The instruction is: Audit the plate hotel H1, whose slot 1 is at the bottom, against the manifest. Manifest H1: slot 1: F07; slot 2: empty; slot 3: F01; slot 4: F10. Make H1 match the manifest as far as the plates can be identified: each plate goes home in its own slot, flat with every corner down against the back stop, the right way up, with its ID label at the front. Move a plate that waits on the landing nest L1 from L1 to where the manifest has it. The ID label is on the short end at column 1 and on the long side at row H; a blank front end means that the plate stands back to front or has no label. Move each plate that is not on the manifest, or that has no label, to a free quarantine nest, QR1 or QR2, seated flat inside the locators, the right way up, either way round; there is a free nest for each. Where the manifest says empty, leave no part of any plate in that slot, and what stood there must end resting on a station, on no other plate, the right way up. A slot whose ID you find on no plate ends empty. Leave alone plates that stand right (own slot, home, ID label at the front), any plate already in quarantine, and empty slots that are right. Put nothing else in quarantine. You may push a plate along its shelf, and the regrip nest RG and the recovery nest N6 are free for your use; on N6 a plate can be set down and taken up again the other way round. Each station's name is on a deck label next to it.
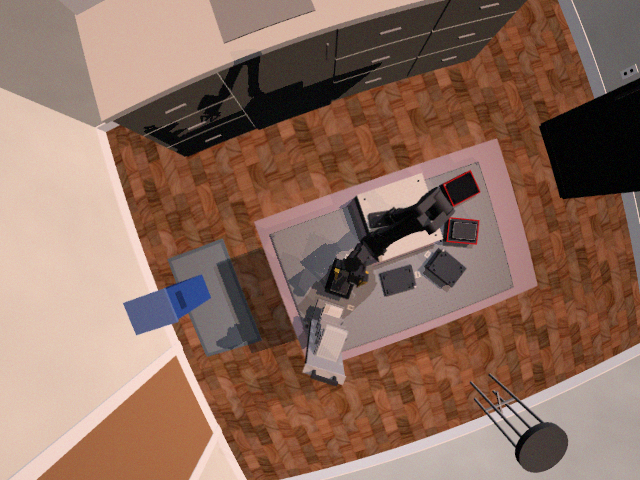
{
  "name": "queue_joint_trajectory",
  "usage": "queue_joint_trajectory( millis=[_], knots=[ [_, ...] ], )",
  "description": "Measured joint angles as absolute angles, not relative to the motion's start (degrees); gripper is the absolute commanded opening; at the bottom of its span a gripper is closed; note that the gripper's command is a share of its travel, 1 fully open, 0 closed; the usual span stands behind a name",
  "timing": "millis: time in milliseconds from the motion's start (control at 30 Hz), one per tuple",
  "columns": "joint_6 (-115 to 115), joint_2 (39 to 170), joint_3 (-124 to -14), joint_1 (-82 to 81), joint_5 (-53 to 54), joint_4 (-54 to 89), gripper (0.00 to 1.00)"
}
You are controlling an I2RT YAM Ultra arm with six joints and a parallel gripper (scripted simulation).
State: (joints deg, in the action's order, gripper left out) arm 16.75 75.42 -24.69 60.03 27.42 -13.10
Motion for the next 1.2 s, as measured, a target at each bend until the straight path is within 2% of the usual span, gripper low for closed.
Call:
queue_joint_trajectory(
  millis=[467, 1200],
  knots=[
    [16.95, 80.68, -21.82, 60.20, 27.64, -23.05, 1.00],
    [16.95, 80.77, -21.82, 60.20, 27.68, -24.25, 1.00]
  ],
)
